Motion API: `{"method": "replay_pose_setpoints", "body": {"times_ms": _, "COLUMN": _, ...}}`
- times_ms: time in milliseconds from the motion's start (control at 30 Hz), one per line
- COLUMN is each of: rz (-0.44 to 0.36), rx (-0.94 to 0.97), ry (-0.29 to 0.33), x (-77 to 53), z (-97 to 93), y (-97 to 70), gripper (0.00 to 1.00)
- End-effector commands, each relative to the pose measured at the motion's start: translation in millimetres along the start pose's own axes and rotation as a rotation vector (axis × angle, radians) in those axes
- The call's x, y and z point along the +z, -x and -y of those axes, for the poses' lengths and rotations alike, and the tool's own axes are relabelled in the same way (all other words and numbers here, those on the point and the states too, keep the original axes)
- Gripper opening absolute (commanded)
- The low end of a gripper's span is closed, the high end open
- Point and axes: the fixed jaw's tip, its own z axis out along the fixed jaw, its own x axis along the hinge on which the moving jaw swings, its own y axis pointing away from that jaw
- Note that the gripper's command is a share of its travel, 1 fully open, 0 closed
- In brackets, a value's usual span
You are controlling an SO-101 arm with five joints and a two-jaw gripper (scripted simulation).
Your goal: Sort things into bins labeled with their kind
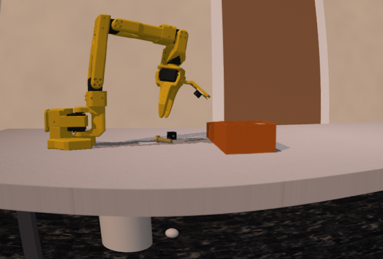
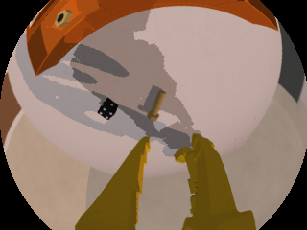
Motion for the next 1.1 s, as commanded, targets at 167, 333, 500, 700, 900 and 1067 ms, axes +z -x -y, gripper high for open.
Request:
{"method": "replay_pose_setpoints", "body": {"times_ms": 167, "rz": 0.042, "rx": 0.139, "ry": 0.036, "x": -6.2, "z": 0.9, "y": 1.5, "gripper": 0.22}}
{"method": "replay_pose_setpoints", "body": {"times_ms": 333, "rz": 0.037, "rx": 0.210, "ry": 0.034, "x": -5.0, "z": 2.4, "y": -0.1, "gripper": 0.22}}
{"method": "replay_pose_setpoints", "body": {"times_ms": 500, "rz": 0.033, "rx": 0.264, "ry": 0.032, "x": -4.1, "z": 3.6, "y": -1.3, "gripper": 0.22}}
{"method": "replay_pose_setpoints", "body": {"times_ms": 700, "rz": 0.030, "rx": 0.301, "ry": 0.031, "x": -3.4, "z": 4.4, "y": -2.2, "gripper": 0.22}}
{"method": "replay_pose_setpoints", "body": {"times_ms": 900, "rz": 0.028, "rx": 0.325, "ry": 0.030, "x": -2.9, "z": 4.9, "y": -2.7, "gripper": 0.22}}
{"method": "replay_pose_setpoints", "body": {"times_ms": 1067, "rz": 0.027, "rx": 0.338, "ry": 0.029, "x": -2.7, "z": 5.2, "y": -3.0, "gripper": 0.22}}
